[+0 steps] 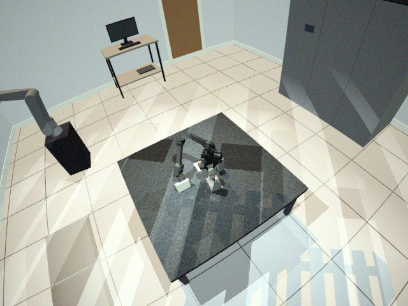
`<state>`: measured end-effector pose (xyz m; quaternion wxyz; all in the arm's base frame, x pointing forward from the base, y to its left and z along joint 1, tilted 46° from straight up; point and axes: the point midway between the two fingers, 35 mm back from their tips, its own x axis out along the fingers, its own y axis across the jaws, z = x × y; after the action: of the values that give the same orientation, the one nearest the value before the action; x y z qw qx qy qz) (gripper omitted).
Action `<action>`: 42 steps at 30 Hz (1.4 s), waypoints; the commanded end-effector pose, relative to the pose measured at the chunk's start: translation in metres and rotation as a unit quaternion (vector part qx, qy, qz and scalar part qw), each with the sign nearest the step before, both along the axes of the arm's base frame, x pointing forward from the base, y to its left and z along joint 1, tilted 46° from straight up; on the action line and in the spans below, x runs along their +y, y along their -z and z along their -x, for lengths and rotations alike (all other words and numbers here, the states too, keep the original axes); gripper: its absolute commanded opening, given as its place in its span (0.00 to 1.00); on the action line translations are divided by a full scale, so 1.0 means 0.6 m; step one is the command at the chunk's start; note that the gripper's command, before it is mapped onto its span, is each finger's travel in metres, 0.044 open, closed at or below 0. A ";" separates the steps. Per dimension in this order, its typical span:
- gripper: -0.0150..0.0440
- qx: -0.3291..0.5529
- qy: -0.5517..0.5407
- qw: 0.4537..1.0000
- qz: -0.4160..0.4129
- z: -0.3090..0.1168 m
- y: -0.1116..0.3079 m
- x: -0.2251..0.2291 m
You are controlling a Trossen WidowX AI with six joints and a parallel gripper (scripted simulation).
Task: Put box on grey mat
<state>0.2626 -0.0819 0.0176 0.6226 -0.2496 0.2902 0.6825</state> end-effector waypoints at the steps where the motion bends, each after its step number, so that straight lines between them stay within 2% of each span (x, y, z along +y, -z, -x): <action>1: 0.67 -0.007 0.006 1.000 0.002 0.003 -0.002 -0.002; 8: 0.67 -0.090 0.084 0.992 0.022 0.012 -0.032 -0.030; 20: 0.67 -0.080 0.075 0.994 0.022 0.012 -0.030 -0.030; 28: 1.00 -0.082 0.076 0.994 0.022 0.009 -0.057 -0.053; 42: 1.00 -0.036 0.210 0.976 0.045 0.016 -0.060 -0.050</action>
<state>0.2545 -0.1135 0.0534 0.7365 -0.2515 0.3315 0.5333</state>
